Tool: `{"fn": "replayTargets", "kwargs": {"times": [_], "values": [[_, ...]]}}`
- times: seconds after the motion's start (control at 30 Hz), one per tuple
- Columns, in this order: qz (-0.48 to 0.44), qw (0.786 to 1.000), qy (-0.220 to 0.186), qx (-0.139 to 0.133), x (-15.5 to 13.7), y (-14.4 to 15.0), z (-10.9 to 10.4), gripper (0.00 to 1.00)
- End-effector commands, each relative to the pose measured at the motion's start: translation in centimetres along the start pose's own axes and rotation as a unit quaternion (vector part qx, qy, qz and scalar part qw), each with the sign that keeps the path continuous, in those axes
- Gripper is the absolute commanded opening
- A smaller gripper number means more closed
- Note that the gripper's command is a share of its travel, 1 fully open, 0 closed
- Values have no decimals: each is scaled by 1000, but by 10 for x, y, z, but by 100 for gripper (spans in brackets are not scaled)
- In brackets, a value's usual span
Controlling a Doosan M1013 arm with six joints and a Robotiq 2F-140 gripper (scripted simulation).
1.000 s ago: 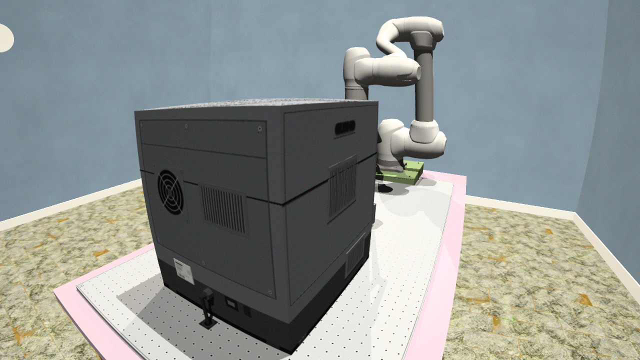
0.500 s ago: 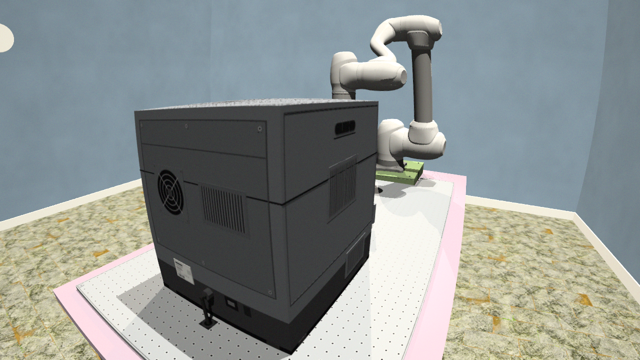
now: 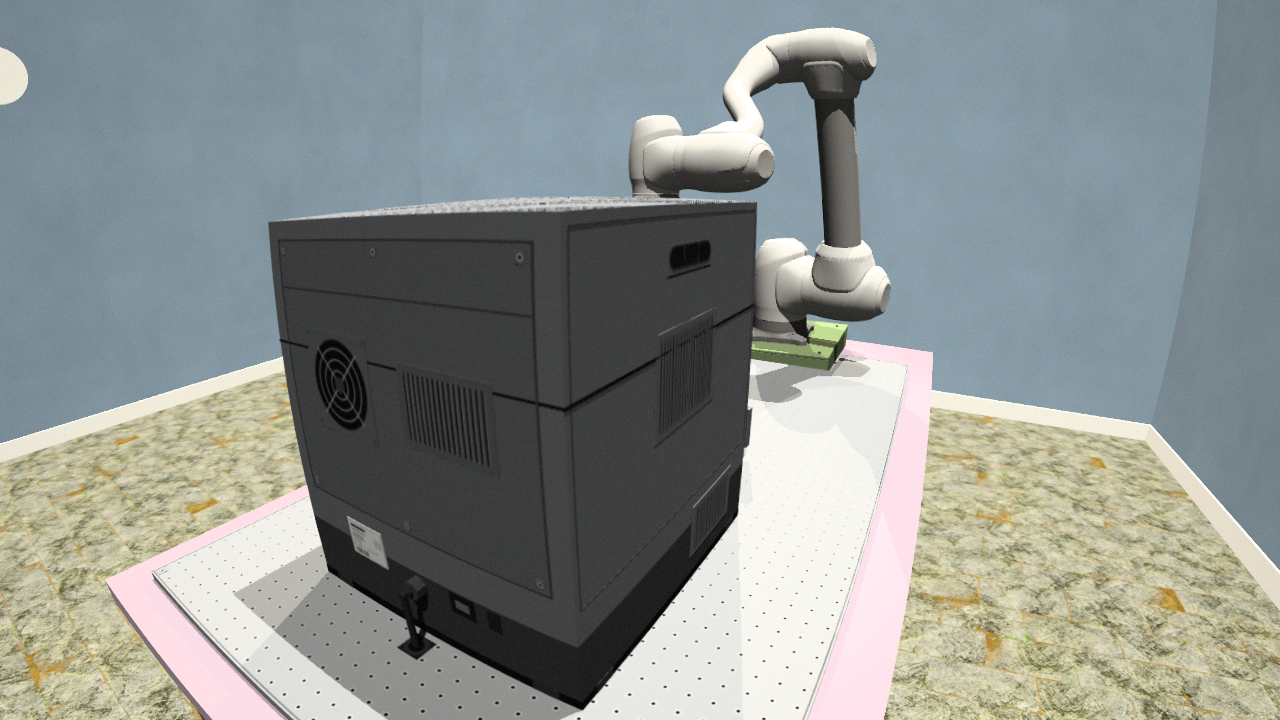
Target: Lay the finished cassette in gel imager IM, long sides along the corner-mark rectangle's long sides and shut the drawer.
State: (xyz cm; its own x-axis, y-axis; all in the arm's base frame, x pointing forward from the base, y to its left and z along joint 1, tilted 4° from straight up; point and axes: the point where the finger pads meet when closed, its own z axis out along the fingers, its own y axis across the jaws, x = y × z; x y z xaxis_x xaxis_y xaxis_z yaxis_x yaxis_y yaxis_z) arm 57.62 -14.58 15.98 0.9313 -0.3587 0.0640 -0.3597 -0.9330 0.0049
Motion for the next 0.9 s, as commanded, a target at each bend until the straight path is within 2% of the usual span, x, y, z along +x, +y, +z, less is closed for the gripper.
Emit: {"fn": "replayTargets", "kwargs": {"times": [0.0, 0.27, 0.37, 0.7, 0.87], "values": [[12, 1000, 0, -1, 4, 9, 4, 68], [12, 1000, 0, -1, 18, 39, 16, 68], [62, 998, 0, -1, 22, 52, 22, 68], [65, 998, 0, -1, 34, 88, 36, 68], [119, 993, 1, -1, 39, 111, 45, 68]]}}
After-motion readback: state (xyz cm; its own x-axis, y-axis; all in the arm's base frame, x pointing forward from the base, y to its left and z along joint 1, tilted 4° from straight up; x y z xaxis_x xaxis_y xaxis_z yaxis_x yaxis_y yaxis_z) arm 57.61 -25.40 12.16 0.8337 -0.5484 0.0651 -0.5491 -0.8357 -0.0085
